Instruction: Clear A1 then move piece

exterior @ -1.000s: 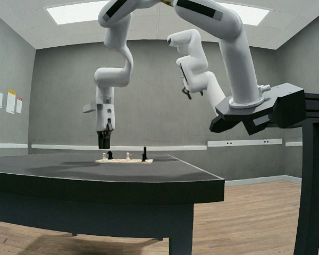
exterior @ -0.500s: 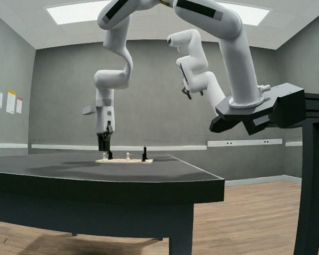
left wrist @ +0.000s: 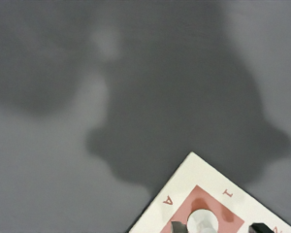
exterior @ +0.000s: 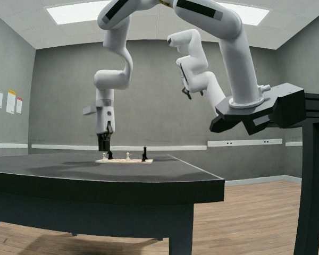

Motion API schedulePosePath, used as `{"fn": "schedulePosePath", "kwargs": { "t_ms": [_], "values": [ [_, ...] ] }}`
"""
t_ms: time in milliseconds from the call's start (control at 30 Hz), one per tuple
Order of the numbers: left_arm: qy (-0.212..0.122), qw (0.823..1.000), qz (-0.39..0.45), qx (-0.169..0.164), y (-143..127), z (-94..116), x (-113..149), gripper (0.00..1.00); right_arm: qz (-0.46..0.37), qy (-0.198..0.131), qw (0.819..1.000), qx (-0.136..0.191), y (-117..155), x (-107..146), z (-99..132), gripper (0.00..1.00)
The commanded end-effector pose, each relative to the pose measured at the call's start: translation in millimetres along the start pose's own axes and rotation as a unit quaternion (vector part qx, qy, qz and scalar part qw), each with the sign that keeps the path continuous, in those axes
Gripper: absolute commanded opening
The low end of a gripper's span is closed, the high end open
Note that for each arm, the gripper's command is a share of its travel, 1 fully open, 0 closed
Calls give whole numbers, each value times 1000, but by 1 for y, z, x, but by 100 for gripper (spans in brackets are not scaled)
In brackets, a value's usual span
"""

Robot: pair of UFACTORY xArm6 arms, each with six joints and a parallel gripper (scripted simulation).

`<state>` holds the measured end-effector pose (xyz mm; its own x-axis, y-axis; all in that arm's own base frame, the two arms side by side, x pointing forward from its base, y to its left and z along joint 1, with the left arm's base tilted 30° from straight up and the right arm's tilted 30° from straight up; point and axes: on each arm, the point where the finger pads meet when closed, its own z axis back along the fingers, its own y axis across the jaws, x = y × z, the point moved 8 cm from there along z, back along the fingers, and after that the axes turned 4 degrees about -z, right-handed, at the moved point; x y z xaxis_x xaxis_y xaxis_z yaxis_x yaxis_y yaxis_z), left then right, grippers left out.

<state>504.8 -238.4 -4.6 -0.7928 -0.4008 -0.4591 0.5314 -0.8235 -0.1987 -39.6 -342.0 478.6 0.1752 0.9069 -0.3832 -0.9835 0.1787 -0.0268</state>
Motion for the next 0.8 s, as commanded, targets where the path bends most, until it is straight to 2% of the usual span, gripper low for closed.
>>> {"fn": "schedulePosePath", "kwargs": {
  "t_ms": [0, 767],
  "values": [
    [1, 1000, 0, 2, 1, 0, -1, 35, 0, 2, 1000, 0, 0, -1, 2, 100],
    [1, 1000, 0, 2, 1, -29, -1, 35, 0, 2, 1000, 0, 0, -1, 2, 100]
  ]
}}
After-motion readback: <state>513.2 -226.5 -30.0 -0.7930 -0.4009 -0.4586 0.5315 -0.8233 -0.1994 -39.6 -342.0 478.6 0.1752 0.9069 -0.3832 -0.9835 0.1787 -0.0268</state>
